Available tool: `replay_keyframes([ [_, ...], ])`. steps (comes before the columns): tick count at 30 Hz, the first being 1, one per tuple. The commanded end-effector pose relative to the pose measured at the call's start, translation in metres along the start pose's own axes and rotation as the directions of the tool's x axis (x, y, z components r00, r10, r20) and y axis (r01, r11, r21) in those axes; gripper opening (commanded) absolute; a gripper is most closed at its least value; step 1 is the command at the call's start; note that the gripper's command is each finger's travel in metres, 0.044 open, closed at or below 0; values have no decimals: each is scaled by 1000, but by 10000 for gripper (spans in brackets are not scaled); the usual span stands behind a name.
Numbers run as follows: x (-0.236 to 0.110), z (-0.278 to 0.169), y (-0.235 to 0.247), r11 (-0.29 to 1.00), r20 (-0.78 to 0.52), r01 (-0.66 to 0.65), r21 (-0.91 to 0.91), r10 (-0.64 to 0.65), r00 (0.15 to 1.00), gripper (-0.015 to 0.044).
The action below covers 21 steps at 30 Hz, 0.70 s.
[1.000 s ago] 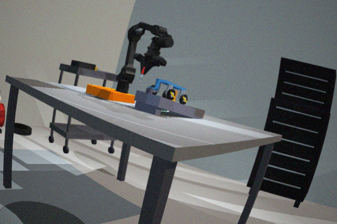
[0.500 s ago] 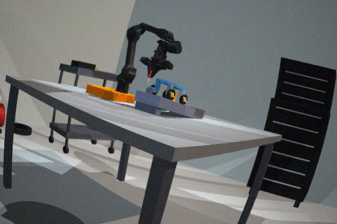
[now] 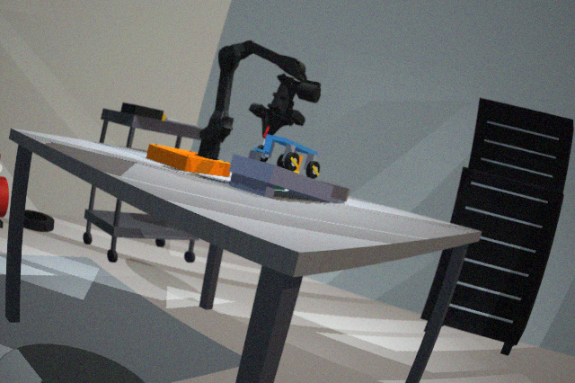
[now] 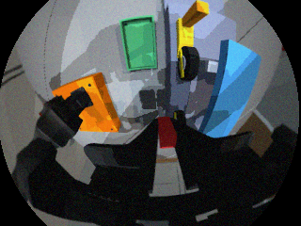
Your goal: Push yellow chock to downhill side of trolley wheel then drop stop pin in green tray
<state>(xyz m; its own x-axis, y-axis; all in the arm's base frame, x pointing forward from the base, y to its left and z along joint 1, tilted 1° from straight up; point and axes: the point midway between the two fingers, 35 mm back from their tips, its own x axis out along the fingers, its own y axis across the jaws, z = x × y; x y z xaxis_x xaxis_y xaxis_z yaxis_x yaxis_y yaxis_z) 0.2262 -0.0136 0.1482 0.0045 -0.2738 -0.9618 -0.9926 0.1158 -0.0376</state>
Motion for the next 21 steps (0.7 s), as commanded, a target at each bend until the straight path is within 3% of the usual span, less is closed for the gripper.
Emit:
replay_keyframes([
  [1,-2,16,1,1000,1,0,2,0,1000,0],
  [21,-11,92,5,1000,7,-1,2,1,1000,0],
])
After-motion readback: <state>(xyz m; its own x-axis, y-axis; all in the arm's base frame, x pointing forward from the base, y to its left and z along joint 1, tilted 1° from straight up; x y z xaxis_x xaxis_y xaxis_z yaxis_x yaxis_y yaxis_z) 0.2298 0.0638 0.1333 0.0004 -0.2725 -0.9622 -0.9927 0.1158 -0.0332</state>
